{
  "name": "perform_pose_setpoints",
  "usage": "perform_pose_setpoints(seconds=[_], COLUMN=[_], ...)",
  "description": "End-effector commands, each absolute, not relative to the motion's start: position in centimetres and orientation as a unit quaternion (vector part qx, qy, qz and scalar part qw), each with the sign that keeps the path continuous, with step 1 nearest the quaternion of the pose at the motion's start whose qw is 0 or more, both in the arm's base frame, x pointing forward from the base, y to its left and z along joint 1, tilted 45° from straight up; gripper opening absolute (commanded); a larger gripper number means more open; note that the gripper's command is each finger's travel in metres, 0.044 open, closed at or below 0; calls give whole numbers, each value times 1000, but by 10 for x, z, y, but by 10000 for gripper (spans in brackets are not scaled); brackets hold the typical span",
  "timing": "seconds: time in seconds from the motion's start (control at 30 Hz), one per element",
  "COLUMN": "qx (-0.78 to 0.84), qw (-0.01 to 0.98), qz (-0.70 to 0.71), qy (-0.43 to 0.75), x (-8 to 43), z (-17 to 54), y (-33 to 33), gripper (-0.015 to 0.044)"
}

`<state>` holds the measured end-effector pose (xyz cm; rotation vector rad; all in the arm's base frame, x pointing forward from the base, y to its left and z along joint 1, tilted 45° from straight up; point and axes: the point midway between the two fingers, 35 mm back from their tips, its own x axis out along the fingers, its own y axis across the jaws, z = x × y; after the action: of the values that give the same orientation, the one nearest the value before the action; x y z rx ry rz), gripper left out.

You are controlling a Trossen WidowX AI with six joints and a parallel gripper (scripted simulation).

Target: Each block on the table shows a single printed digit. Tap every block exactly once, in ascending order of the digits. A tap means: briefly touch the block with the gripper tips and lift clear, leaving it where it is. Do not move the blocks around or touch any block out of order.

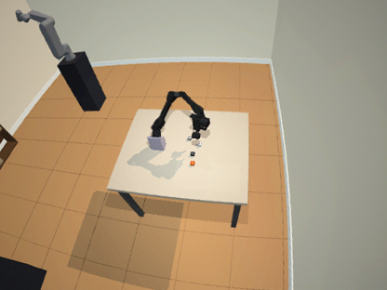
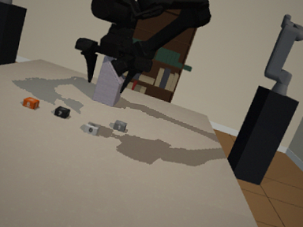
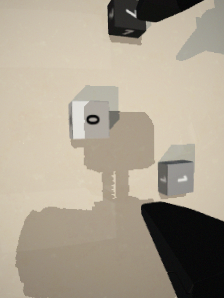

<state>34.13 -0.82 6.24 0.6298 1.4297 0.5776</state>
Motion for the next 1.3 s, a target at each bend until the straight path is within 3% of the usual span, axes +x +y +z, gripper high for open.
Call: perform_pose_setpoints(seconds=[0.0, 0.43, 0.63, 0.9, 1.27], qx=[278, 278, 279, 279, 279], qw=[674, 674, 674, 673, 673], qz=[257, 257, 258, 258, 258], qy=[635, 635, 634, 634, 634], x=[343, 343, 348, 348, 348], z=[62, 62, 7, 5, 3], y=[-9, -9, 45, 48, 49], gripper=[400, 400, 242, 32, 20])
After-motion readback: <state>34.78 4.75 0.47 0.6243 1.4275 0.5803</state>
